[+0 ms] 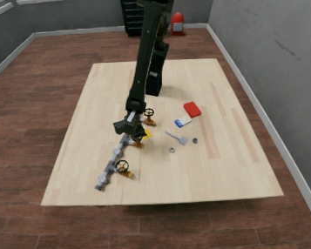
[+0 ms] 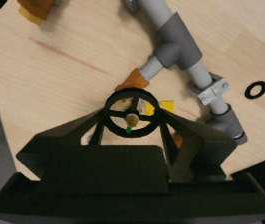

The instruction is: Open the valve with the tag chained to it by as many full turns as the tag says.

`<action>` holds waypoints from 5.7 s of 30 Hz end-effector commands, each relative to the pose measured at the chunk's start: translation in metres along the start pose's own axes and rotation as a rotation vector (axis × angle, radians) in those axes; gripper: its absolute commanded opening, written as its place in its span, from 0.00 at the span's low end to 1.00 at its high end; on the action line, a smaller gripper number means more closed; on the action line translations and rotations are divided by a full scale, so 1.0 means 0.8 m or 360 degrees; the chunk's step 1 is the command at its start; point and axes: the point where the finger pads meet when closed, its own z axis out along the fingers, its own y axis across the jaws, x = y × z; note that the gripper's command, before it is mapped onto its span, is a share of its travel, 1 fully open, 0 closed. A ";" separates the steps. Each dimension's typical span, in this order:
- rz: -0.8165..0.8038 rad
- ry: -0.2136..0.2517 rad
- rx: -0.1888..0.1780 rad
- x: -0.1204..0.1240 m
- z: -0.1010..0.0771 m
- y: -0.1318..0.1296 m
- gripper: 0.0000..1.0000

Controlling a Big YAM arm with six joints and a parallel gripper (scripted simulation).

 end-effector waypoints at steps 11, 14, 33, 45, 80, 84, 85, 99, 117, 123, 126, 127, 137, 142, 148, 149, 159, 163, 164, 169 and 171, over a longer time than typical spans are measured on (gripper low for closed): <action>-0.1246 -0.0001 0.0005 0.001 -0.002 0.002 0.00; -0.1466 -0.0004 0.0002 0.001 -0.002 0.002 0.00; -0.2856 -0.0014 0.0001 0.000 -0.003 0.004 0.00; -0.3721 -0.0008 0.0005 0.000 -0.002 0.004 0.00; -0.4211 -0.0003 0.0005 -0.001 -0.003 0.006 1.00; -0.4211 -0.0003 0.0005 -0.001 -0.003 0.006 1.00; -0.4211 -0.0003 0.0005 -0.001 -0.003 0.006 1.00; -0.4154 -0.0003 0.0005 -0.001 -0.003 0.006 1.00; -0.3148 -0.0009 0.0008 -0.002 -0.003 0.006 1.00; -0.2531 -0.0018 0.0003 -0.003 -0.003 0.007 1.00; -0.2258 -0.0019 -0.0002 -0.003 -0.003 0.007 1.00; -0.2167 -0.0019 -0.0004 -0.003 -0.003 0.007 1.00; -0.1309 -0.0015 -0.0014 -0.003 -0.003 0.007 1.00; -0.0857 -0.0011 -0.0019 -0.003 -0.003 0.007 1.00; -0.0363 -0.0009 -0.0019 -0.003 -0.003 0.007 1.00; -0.0273 -0.0008 -0.0019 -0.003 -0.003 0.007 1.00; 0.0539 -0.0013 -0.0008 -0.003 -0.003 0.007 1.00; 0.0544 -0.0013 -0.0007 -0.003 -0.003 0.007 1.00; 0.0544 -0.0013 -0.0007 -0.003 -0.003 0.007 1.00; 0.0544 -0.0010 -0.0009 -0.003 -0.003 0.007 1.00; 0.0544 -0.0010 -0.0009 -0.003 -0.003 0.007 0.00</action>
